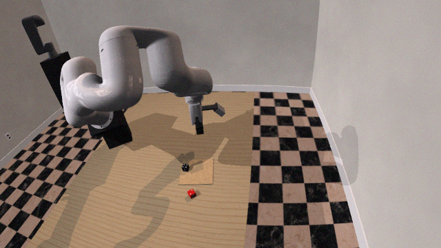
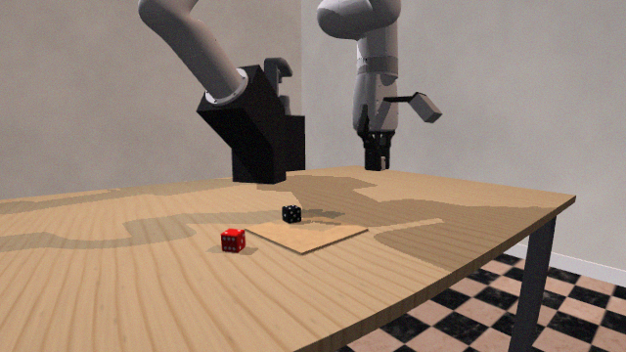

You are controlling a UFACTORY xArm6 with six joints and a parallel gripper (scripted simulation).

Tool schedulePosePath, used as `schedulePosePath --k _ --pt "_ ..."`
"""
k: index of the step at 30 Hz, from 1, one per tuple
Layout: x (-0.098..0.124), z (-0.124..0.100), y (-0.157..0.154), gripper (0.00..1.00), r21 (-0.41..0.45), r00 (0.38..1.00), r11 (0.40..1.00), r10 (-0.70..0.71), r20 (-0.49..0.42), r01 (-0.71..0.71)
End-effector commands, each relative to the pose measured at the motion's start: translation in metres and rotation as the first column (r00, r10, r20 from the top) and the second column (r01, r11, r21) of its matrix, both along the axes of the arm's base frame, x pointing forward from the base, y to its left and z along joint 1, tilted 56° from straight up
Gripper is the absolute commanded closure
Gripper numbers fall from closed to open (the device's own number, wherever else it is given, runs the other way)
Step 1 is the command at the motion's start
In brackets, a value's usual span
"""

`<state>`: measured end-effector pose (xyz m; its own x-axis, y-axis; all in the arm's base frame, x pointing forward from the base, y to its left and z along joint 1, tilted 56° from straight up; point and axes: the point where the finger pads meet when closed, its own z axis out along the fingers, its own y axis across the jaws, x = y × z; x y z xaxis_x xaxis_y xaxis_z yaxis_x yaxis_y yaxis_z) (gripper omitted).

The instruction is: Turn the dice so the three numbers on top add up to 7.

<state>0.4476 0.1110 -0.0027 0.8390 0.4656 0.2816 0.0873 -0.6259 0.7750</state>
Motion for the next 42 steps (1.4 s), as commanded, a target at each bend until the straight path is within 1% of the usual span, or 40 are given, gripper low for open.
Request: schedulePosePath --k 1,12,14,15,17,18,19,20,21,22,23,26,27,29,42 --pt "-0.008 0.01 0.01 0.79 0.0 1.0 1.0 0.0 0.001 0.0" --pt "-0.009 0.011 0.011 0.79 0.0 1.0 1.0 0.0 0.001 0.0" --pt "-0.009 0.015 0.008 0.79 0.006 1.0 1.0 -0.005 0.006 0.005" --pt "-0.008 0.023 0.002 0.79 0.017 1.0 1.0 -0.016 0.016 0.016" --pt "-0.006 0.051 -0.021 0.79 0.059 0.997 0.997 -0.056 0.053 0.053" --pt "-0.006 0.051 -0.021 0.79 0.059 0.997 0.997 -0.056 0.053 0.053" --pt "-0.007 0.068 -0.037 0.79 0.086 0.993 0.993 -0.083 0.078 0.077" --pt "-0.007 0.068 -0.037 0.79 0.086 0.993 0.993 -0.083 0.078 0.077" --pt "-0.01 0.086 -0.054 0.79 0.113 0.988 0.989 -0.112 0.104 0.1" --pt "-0.01 0.086 -0.054 0.79 0.113 0.988 0.989 -0.112 0.104 0.1" --pt "-0.014 0.101 -0.07 0.79 0.138 0.982 0.983 -0.139 0.13 0.121" --pt "-0.014 0.101 -0.07 0.79 0.138 0.982 0.983 -0.139 0.13 0.121" --pt "-0.018 0.114 -0.084 0.79 0.159 0.975 0.977 -0.163 0.152 0.139" --pt "-0.025 0.128 -0.101 0.79 0.185 0.965 0.97 -0.192 0.179 0.159" --pt "-0.026 0.13 -0.104 0.79 0.189 0.963 0.968 -0.197 0.184 0.162"
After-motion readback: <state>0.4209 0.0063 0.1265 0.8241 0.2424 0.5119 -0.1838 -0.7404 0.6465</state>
